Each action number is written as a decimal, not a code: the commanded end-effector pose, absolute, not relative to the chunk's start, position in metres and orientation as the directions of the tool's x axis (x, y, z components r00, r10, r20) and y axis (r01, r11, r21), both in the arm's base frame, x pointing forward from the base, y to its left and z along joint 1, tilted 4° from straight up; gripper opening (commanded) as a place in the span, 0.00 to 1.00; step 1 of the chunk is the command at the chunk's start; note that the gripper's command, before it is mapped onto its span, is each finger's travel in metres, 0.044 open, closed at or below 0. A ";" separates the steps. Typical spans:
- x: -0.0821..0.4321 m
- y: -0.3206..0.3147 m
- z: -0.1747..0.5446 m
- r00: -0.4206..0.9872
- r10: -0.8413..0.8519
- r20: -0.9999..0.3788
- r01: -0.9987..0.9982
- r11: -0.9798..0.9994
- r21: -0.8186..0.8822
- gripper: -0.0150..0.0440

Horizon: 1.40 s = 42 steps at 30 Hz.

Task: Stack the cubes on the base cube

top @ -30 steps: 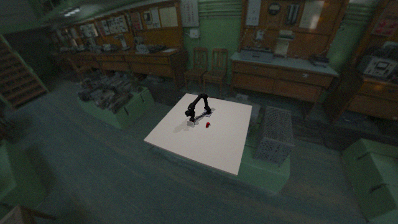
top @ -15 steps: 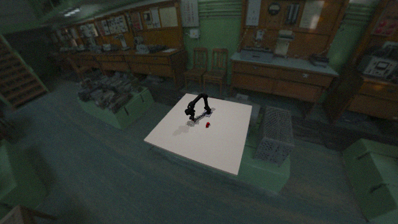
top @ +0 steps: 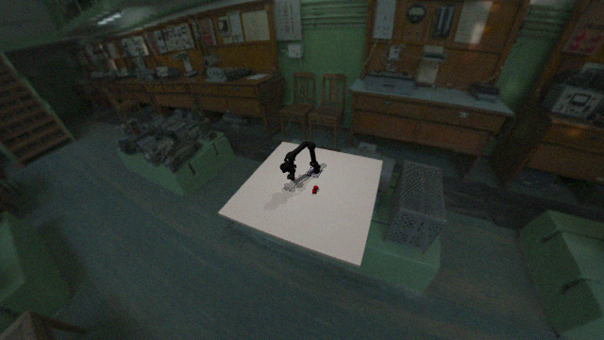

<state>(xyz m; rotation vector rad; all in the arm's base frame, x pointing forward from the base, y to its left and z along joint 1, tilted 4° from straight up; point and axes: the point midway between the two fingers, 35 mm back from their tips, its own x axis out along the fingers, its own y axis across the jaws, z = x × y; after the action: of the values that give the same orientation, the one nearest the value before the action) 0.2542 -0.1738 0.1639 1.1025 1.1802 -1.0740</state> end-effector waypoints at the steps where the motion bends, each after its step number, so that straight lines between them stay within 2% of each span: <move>1: 0.253 -0.173 0.174 0.087 -0.047 -0.995 0.987 0.141 0.080 0.43; 42: 0.302 -0.061 0.166 0.087 -0.035 -0.996 0.853 0.519 0.057 0.43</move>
<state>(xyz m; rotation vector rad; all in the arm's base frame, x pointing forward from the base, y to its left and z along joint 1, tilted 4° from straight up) 0.2989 -0.0714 0.1676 0.8292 1.3143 -0.8001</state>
